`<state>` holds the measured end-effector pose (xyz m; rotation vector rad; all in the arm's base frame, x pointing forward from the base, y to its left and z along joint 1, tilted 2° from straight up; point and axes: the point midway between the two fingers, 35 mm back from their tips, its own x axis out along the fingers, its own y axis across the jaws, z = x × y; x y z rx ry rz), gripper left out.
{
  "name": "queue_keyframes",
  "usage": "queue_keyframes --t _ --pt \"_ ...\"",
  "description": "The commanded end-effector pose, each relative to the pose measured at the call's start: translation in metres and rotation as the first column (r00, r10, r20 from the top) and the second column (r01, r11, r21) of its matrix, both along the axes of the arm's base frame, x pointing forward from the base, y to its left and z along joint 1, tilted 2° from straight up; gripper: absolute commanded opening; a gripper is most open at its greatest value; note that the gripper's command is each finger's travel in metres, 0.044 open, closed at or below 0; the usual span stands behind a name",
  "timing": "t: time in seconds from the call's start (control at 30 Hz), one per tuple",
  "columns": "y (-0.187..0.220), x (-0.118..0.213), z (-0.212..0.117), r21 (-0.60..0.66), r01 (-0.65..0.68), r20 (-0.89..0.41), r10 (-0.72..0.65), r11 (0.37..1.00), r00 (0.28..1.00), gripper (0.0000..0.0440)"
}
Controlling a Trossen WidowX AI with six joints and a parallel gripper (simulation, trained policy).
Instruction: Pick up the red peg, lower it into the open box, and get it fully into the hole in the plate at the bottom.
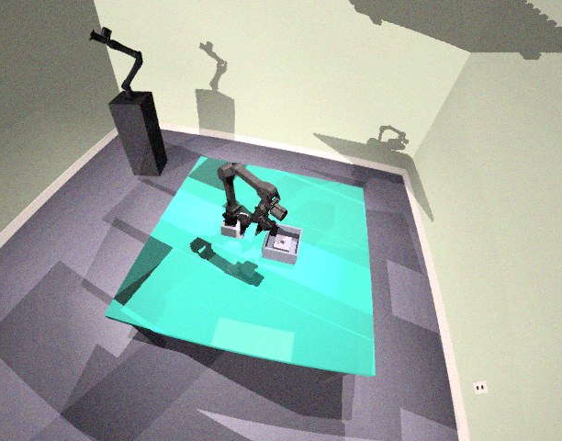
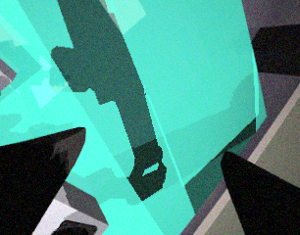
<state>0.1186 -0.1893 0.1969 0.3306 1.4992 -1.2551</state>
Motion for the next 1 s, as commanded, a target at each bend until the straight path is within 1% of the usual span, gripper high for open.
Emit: queue_keyframes --t 0.0,0.27,0.5,0.73,0.97 --pt "0.020 0.024 -0.013 0.037 -0.039 0.016 0.039 0.999 0.999 0.0440" --pt "0.070 0.065 -0.030 0.092 -0.116 0.067 0.110 0.989 0.992 0.0440" --pt "0.120 0.087 -0.043 0.139 -0.165 0.094 0.153 0.977 0.984 0.0440" --pt "0.171 0.094 -0.056 0.178 -0.188 0.097 0.173 0.966 0.980 0.0440" --pt "0.216 0.087 -0.070 0.200 -0.187 0.074 0.176 0.962 0.982 0.0440"
